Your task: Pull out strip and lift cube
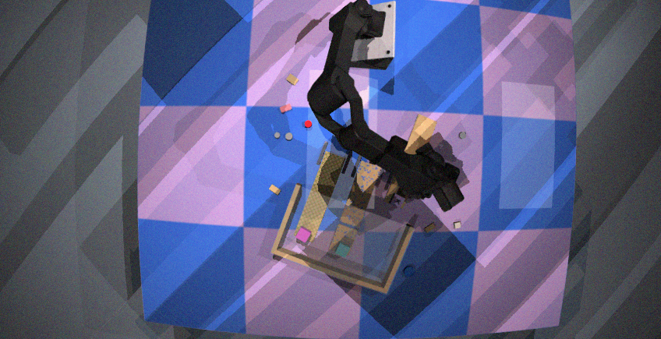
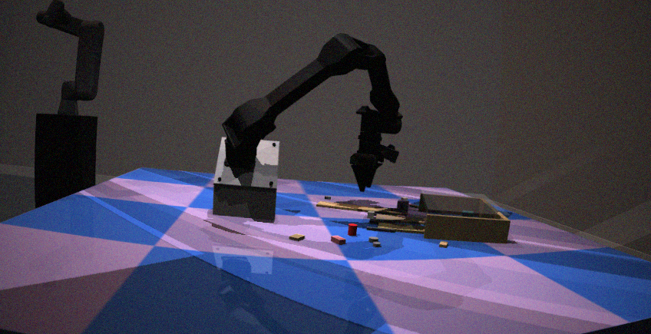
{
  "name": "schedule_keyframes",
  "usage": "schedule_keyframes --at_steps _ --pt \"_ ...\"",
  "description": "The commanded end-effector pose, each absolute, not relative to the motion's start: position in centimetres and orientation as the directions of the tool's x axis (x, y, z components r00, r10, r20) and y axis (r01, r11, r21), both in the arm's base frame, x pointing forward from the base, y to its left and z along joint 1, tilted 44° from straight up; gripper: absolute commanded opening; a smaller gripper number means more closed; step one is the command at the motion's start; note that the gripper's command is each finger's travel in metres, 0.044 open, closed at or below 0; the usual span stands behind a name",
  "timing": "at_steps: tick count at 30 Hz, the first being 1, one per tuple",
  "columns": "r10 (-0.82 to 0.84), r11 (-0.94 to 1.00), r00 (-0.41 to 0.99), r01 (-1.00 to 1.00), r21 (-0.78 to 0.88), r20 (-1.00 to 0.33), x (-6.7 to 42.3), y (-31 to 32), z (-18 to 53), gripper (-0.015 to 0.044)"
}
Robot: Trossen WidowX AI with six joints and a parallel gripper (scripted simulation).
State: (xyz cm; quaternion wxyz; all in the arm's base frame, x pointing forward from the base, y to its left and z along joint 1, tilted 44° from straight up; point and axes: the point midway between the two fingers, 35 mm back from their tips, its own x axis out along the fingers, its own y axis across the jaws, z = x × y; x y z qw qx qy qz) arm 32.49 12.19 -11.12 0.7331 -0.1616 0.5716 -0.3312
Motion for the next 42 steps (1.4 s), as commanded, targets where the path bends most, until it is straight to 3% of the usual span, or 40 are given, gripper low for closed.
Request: schedule_keyframes --at_steps 1,28,35,42 --pt "-0.674 0.726 0.128 0.3 -0.619 -0.728 34.0 12.1 -10.6 0.044" --pt "-0.675 0.725 0.132 0.303 -0.619 -0.726 42.8 11.7 -7.5 0.044" --pt "-0.675 0.725 0.132 0.303 -0.619 -0.726 42.9 11.2 -8.1 0.0256" --pt "-0.675 0.725 0.132 0.303 -0.619 -0.726 43.1 10.4 -8.9 0.025"
